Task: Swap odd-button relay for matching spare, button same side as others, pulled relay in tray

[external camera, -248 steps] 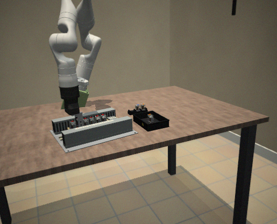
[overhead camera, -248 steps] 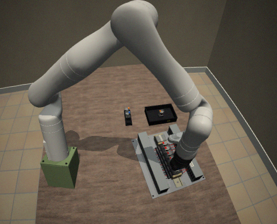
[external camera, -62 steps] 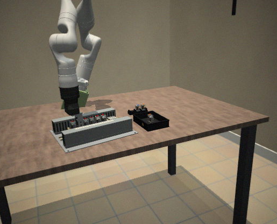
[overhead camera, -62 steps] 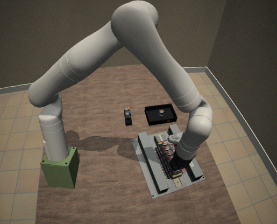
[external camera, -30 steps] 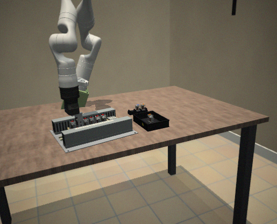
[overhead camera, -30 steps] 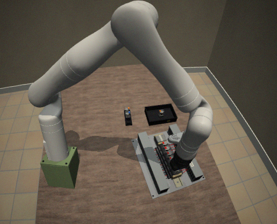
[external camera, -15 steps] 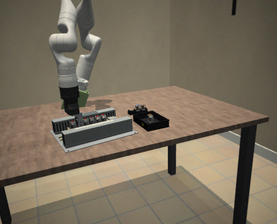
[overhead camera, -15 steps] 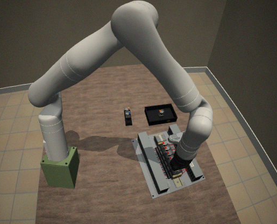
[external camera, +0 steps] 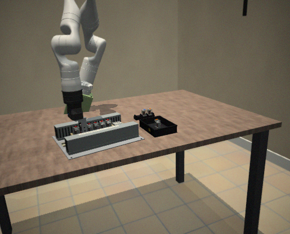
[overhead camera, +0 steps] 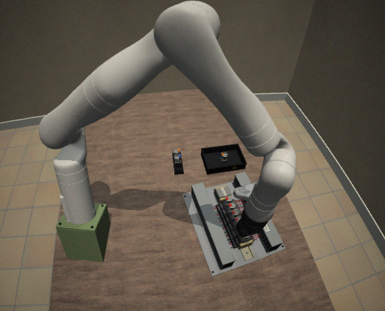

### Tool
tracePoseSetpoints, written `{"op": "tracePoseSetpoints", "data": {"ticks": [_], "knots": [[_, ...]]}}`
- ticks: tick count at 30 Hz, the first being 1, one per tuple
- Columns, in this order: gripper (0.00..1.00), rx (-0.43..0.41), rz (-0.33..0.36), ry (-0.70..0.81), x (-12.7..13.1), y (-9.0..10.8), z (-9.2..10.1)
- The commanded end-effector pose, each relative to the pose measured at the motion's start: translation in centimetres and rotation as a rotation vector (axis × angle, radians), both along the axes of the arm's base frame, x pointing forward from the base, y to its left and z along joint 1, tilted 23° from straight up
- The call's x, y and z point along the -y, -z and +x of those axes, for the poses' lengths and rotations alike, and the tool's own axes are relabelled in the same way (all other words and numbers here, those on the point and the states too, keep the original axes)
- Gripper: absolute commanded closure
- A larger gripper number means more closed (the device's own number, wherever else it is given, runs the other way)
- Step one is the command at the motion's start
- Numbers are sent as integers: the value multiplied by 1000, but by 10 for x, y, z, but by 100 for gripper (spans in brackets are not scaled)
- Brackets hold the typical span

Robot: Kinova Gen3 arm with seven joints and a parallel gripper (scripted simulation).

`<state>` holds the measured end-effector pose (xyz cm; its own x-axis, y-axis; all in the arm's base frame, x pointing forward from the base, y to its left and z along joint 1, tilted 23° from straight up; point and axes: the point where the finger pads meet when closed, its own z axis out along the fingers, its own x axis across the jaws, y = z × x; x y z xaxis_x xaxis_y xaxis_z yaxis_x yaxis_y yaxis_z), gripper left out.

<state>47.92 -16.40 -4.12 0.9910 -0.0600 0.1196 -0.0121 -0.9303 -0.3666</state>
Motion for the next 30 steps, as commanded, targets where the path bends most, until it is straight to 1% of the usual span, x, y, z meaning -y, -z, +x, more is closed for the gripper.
{"op": "tracePoseSetpoints", "data": {"ticks": [1, 30], "knots": [[100, 2, 0, 2, 1, -2, 1], [100, 1, 3, 7, 0, -5, 3]]}}
